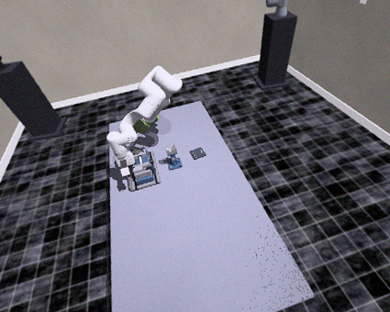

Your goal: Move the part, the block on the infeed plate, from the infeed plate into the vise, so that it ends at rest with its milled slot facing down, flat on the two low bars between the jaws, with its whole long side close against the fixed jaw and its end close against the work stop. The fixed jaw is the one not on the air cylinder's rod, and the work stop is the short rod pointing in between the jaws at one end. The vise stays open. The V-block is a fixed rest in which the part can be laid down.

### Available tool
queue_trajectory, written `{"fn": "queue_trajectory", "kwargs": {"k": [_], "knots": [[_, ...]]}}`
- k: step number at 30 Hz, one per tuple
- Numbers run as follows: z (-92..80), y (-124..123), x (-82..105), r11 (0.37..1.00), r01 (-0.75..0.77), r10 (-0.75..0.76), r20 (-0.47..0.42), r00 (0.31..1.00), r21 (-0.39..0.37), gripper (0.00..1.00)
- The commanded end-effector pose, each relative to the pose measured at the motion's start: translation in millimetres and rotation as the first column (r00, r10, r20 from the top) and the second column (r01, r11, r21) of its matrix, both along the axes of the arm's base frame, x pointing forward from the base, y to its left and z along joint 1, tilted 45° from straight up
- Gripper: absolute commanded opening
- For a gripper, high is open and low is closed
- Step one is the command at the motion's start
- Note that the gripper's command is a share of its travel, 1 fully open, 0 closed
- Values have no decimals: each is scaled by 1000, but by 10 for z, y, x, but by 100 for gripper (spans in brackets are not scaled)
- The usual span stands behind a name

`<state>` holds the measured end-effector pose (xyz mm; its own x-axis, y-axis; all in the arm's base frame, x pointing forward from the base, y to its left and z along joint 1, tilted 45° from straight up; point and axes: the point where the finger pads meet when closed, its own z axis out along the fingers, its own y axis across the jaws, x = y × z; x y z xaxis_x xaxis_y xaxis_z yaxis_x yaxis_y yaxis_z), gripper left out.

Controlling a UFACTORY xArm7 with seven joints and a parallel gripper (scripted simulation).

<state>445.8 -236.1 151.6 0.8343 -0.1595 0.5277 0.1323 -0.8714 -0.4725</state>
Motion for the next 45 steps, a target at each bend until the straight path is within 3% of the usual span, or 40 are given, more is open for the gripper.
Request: {"fn": "queue_trajectory", "kwargs": {"k": [1, 45], "knots": [[11, -19, -3, 1000, 4, -4, 1, 1000, -3, 0], [48, 50, -13, 1000, 4, -4, 1, 1000, -3, 0]]}}
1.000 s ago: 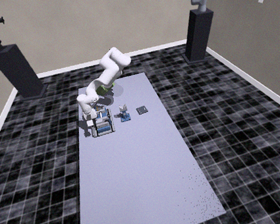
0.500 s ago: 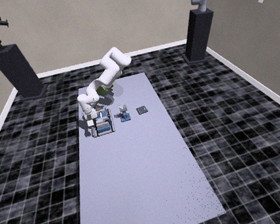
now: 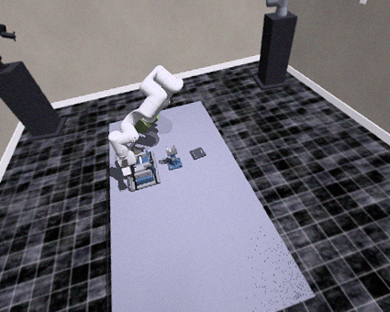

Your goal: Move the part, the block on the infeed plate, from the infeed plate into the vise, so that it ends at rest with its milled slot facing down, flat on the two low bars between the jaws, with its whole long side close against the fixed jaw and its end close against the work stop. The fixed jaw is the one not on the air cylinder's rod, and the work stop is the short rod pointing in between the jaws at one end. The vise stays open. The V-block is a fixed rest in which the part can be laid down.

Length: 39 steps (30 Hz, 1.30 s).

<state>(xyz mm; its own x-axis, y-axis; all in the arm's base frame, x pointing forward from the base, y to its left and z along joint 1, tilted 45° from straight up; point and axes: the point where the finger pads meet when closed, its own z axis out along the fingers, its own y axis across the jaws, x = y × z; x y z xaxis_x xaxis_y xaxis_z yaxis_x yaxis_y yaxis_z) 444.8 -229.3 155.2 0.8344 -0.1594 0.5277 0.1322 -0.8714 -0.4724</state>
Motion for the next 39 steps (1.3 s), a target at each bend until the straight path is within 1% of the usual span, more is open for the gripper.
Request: {"fn": "queue_trajectory", "kwargs": {"k": [1, 39], "knots": [[11, -18, -3, 1000, 4, -4, 1, 1000, -3, 0], [60, 73, -16, 1000, 4, -4, 1, 1000, -3, 0]]}}
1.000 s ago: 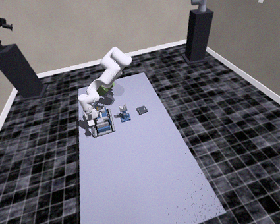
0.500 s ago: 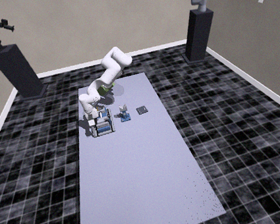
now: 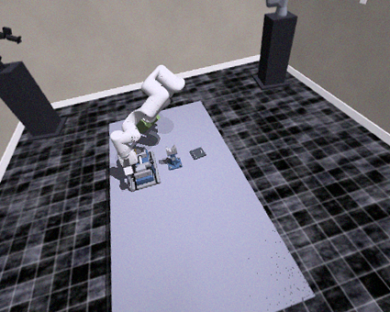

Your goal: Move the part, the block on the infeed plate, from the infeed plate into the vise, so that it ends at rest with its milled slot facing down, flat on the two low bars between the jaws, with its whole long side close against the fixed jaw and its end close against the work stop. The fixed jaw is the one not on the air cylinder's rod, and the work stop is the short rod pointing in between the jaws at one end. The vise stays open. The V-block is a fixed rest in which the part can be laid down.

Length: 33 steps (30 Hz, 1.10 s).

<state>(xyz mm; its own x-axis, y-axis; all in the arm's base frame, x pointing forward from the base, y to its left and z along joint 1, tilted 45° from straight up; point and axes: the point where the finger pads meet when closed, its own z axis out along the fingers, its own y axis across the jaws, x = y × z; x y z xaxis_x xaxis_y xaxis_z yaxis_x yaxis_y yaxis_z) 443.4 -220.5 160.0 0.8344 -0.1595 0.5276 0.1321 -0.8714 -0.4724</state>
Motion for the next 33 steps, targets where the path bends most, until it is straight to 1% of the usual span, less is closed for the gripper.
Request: {"fn": "queue_trajectory", "kwargs": {"k": [1, 33], "knots": [[14, -12, -3, 1000, 4, -4, 1, 1000, -3, 0], [47, 50, -12, 1000, 4, -4, 1, 1000, -3, 0]]}}
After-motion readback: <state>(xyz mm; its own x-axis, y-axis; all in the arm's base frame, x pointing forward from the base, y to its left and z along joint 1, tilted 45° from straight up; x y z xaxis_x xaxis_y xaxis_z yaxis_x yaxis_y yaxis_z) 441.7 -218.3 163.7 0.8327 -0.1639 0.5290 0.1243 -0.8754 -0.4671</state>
